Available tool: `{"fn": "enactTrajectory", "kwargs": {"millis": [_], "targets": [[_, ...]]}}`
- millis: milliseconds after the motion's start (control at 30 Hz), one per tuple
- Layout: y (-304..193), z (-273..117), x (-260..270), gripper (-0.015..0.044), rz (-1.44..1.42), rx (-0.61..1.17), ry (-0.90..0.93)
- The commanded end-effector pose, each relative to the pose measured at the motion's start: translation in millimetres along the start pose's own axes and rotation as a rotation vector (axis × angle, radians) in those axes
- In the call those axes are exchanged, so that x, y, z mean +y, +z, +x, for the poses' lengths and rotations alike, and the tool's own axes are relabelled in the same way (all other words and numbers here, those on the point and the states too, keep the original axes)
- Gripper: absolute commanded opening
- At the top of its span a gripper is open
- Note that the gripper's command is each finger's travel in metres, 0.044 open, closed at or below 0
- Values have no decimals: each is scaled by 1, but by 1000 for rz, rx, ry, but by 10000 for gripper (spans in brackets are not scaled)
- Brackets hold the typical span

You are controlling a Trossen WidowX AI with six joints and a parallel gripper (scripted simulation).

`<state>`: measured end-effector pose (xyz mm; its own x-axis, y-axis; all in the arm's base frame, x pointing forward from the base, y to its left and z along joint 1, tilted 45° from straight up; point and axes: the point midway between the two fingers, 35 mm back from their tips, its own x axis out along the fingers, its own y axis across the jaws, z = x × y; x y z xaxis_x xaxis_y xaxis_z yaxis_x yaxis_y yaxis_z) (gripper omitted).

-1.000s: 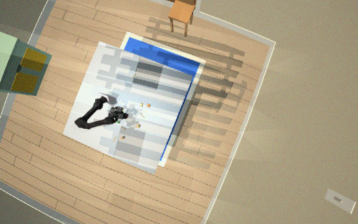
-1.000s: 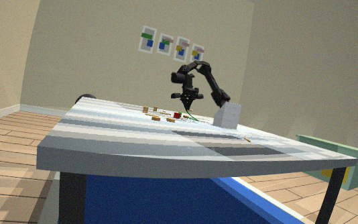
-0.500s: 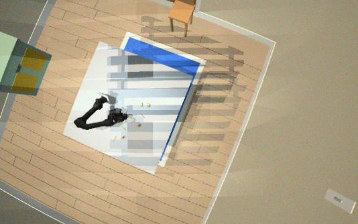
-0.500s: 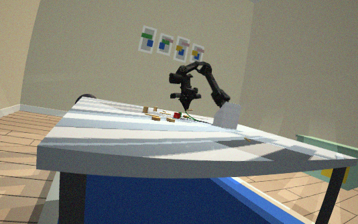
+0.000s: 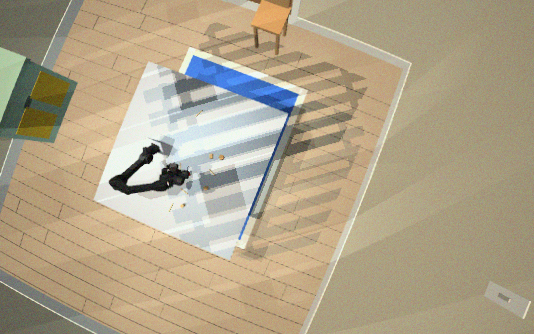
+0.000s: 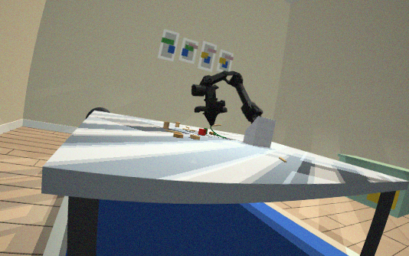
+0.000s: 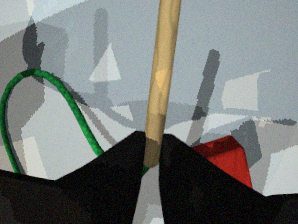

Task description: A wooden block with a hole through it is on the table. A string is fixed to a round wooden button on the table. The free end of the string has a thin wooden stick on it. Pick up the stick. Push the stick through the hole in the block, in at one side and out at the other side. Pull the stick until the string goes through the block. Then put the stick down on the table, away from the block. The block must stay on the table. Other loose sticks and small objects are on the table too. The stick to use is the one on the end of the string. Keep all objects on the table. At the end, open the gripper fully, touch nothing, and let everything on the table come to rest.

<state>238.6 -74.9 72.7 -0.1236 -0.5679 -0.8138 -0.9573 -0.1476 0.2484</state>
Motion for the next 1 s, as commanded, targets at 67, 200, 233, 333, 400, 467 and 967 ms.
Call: {"fn": "enactTrajectory", "kwargs": {"millis": [67,200,233,333,400,467,967], "targets": [[-8,-3,3,0,-53,-11,-7],[-13,-4,5,0,-95,-17,-6],[-14,-4,6,0,-106,-18,-6],[-17,-5,8,0,-137,-23,-5],[-19,-5,10,0,-159,-26,-5],[-22,-6,11,0,-180,-29,-5],[-38,-9,22,0,-337,-49,-7]]}}
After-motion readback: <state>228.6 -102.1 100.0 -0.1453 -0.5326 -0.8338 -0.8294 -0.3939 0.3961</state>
